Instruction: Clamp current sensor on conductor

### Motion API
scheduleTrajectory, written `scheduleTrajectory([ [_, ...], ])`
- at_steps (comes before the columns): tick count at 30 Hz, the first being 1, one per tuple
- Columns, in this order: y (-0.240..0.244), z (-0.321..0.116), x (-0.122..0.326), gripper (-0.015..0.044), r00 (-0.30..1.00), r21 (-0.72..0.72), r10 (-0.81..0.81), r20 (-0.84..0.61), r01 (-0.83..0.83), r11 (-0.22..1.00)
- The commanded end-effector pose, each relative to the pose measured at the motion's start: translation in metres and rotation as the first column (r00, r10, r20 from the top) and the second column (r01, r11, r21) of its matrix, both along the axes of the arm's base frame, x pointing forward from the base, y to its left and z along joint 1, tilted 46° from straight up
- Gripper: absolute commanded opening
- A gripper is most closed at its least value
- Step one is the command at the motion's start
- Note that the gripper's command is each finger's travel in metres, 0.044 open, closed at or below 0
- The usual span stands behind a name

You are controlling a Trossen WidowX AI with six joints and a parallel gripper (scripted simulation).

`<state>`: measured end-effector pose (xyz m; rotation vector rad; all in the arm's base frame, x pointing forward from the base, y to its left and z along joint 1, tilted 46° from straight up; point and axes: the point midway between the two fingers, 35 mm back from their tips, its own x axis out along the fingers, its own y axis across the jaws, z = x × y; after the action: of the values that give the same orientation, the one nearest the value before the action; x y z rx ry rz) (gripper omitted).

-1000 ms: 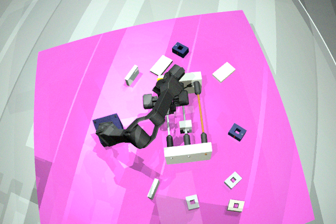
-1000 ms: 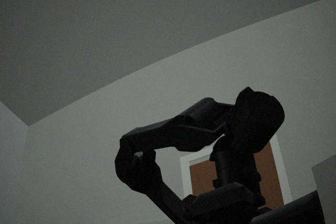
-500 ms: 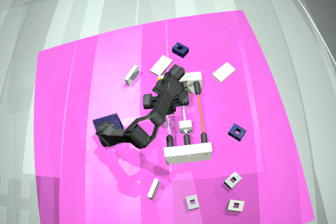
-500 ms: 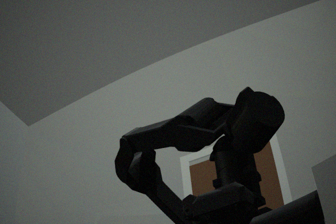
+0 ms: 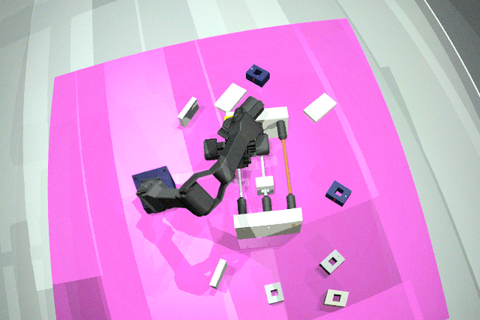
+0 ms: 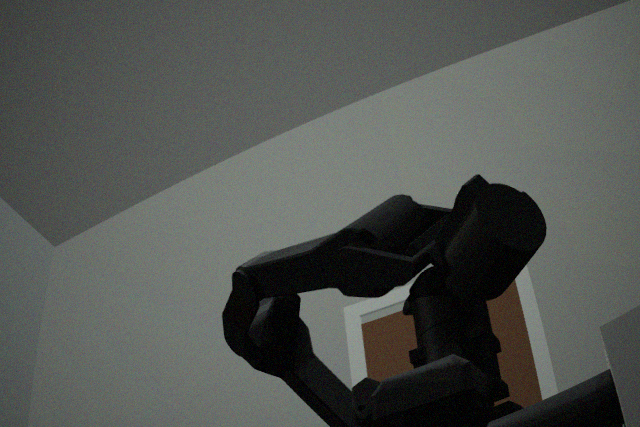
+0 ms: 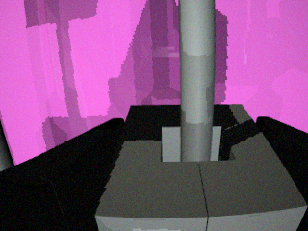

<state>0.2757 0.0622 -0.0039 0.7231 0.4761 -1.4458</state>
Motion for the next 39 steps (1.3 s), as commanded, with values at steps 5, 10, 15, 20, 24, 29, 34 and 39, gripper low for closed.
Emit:
scheduleTrajectory([
  [5, 0.0000, 0.0000, 0.0001, 0.0000, 1.000, 0.000, 0.000, 0.000, 0.000, 1.000],
  [10, 0.0000, 0.0000, 0.0001, 0.0000, 1.000, 0.000, 0.000, 0.000, 0.000, 1.000],
  [15, -0.0017, -0.0016, 0.0003, 0.0000, 1.000, 0.000, 0.000, 0.000, 0.000, 1.000],
  [20, -0.0008, -0.0010, -0.0003, 0.0079, 1.000, 0.000, 0.000, -0.002, 0.000, 1.000],
  [24, -0.0008, -0.0010, -0.0003, 0.0184, 1.000, 0.000, 0.000, -0.002, 0.000, 1.000],
  [29, -0.0008, -0.0010, -0.0003, 0.0261, 1.000, 0.000, 0.000, -0.002, 0.000, 1.000],
  [34, -0.0008, -0.0010, -0.0003, 0.0261, 1.000, 0.000, 0.000, -0.002, 0.000, 1.000],
  [39, -0.0008, -0.0010, -0.0003, 0.0261, 1.000, 0.000, 0.000, -0.002, 0.000, 1.000],
])
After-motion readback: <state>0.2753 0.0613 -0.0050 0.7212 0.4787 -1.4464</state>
